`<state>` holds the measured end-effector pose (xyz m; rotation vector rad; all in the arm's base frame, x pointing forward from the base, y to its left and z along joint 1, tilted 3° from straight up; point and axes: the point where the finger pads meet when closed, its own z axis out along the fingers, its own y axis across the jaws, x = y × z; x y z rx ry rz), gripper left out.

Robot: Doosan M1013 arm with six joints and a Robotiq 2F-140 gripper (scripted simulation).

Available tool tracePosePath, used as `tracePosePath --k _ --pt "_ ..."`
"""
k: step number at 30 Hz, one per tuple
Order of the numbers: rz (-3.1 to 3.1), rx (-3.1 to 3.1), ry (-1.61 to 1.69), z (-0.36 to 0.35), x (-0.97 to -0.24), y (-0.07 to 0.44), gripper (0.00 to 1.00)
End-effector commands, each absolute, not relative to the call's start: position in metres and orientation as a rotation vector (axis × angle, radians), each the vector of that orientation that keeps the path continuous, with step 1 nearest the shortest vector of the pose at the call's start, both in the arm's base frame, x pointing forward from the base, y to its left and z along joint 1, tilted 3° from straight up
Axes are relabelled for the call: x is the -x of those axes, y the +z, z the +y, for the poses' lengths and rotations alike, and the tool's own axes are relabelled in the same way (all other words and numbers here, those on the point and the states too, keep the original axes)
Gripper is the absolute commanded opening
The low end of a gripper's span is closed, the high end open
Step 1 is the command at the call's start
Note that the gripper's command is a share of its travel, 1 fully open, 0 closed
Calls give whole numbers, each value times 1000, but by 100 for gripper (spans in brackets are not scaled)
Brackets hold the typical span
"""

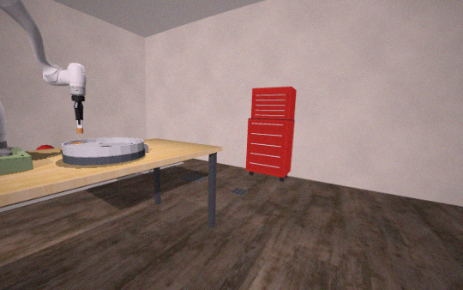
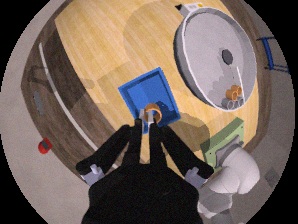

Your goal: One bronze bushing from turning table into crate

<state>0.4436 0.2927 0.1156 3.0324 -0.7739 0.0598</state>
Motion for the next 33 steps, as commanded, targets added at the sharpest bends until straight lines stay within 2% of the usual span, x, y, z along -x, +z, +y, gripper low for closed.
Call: tracePosePath --k 1,9,20,33 --pt "-766 -3031 65 295 -446 116 0" --pt "-766 -3031 65 295 -446 112 0" --pt "-766 -3031 65 294 -448 58 0" --pt "-766 -3031 65 294 -448 54 0"
